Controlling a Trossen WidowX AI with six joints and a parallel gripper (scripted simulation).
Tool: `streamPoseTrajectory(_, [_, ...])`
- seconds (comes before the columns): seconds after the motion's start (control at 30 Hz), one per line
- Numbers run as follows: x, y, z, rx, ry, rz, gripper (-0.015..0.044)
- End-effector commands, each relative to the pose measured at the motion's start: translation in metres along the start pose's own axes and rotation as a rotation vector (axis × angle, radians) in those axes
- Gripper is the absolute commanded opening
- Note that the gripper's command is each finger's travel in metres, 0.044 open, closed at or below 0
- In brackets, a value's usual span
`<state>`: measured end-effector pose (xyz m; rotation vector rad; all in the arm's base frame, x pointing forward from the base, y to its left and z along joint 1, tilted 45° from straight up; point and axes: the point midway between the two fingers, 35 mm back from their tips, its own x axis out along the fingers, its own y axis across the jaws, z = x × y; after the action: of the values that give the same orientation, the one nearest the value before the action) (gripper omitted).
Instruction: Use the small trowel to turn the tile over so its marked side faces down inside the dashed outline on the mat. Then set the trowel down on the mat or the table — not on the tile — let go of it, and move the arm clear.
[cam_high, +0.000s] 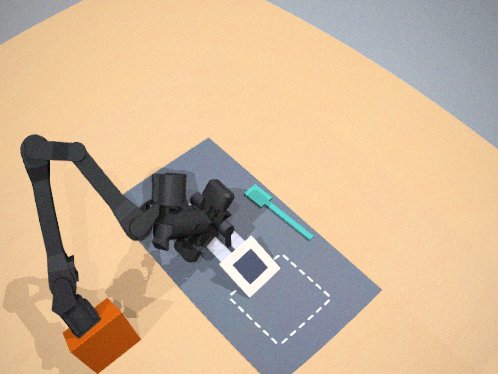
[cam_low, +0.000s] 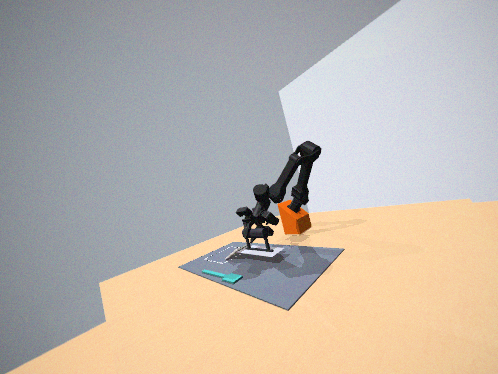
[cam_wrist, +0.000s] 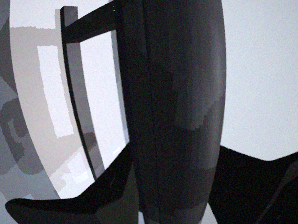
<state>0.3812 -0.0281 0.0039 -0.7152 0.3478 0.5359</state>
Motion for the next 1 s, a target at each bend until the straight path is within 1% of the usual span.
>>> streamPoseTrajectory(0.0, [-0.008,-0.016,-0.005,-0.016,0.000,-0.029,0.0000])
streamPoseTrajectory(0.47, [-0.019,-0.029,-0.040,-0.018,0.001,-0.030,0.0000])
streamPoseTrajectory(0.87, [-0.017,-0.028,-0.072,-0.020,0.002,-0.030,0.0000])
streamPoseTrajectory(0.97, [-0.016,-0.027,-0.074,-0.020,0.002,-0.030,0.0000])
